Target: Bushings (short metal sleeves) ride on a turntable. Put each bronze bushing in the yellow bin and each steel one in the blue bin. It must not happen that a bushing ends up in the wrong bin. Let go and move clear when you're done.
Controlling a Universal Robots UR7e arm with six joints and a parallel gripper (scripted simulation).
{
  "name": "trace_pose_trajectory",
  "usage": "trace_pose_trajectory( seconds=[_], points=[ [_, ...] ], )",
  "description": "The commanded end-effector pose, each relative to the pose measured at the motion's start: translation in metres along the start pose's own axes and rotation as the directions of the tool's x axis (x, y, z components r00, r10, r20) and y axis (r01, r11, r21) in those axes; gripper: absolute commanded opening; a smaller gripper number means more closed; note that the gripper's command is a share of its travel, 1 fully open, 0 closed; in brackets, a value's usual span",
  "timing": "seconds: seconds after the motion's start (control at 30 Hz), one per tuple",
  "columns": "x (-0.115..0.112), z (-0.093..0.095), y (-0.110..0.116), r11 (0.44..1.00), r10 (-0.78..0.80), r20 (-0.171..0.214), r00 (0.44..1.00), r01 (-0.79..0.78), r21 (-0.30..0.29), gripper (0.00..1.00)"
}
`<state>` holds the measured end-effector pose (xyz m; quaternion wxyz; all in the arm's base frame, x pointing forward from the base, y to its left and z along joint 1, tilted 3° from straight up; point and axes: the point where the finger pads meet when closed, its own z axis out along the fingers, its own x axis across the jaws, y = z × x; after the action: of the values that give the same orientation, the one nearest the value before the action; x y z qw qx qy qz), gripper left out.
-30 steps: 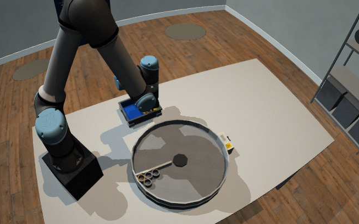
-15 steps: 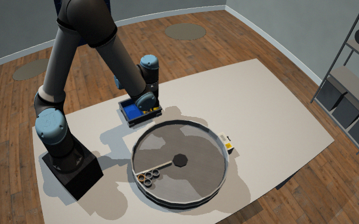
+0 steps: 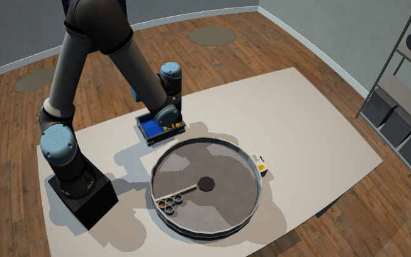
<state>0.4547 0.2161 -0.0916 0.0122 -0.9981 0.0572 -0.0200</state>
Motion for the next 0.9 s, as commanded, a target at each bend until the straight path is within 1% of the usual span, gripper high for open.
trace_pose_trajectory(
  seconds=[0.0,0.87],
  points=[
    [0.0005,-0.0016,-0.0002,1.0,0.0,-0.001,1.0,0.0,0.0,0.42],
    [0.0005,-0.0101,-0.0001,1.0,0.0,-0.001,1.0,0.0,0.0,0.42]
  ],
)
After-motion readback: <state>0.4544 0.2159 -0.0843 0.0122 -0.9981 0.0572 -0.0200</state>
